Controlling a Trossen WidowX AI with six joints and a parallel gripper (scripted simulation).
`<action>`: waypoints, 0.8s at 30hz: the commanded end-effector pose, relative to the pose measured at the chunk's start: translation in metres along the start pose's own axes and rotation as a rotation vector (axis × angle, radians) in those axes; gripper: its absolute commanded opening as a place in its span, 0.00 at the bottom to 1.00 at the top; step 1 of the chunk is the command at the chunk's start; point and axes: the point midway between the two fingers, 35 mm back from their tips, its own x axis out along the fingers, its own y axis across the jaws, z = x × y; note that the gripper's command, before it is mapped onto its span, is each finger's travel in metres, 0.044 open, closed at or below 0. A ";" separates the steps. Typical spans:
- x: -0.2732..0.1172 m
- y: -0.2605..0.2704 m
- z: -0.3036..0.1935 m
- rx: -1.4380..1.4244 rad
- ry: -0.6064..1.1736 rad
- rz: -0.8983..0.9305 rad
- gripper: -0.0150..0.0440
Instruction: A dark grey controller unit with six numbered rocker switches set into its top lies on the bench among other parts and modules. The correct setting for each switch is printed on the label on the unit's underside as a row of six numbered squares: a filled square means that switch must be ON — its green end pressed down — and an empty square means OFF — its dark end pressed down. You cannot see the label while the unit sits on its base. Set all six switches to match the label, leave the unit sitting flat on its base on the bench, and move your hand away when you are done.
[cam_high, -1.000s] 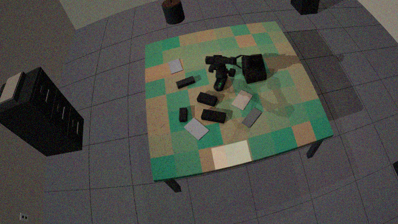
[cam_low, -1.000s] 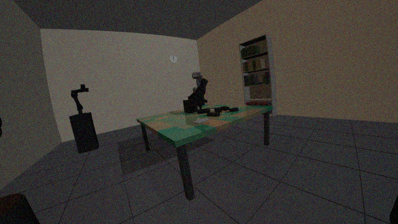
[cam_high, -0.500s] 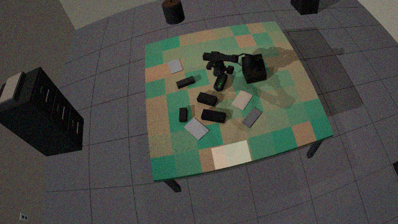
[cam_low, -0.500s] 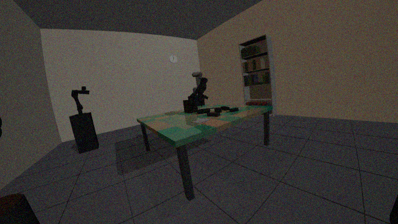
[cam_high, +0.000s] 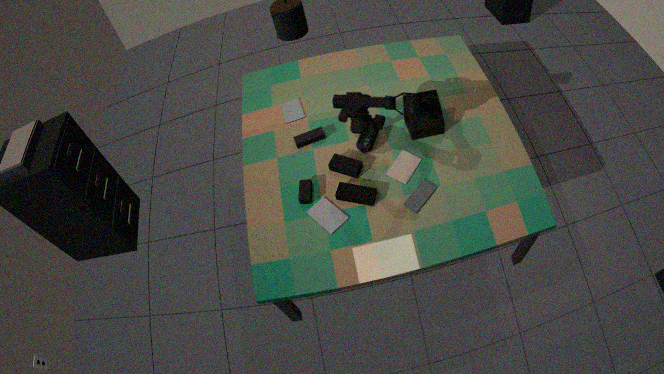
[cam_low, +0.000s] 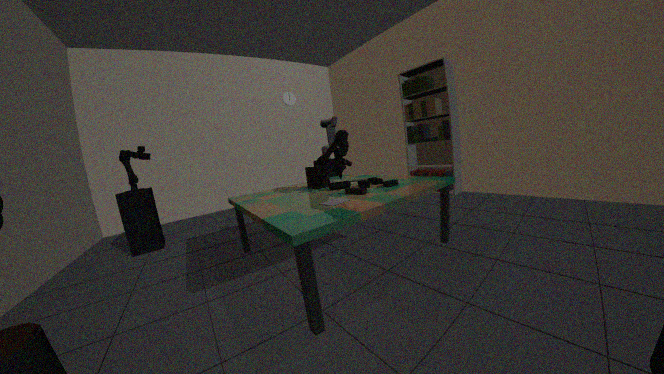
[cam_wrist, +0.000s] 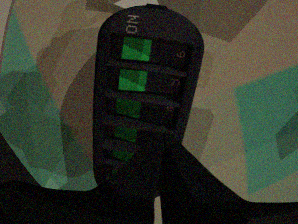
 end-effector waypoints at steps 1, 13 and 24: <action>0.008 0.001 -0.001 0.012 -0.005 0.006 0.25; 0.027 0.002 0.000 0.011 -0.007 0.007 0.25; 0.036 0.002 0.000 0.011 -0.007 0.007 0.25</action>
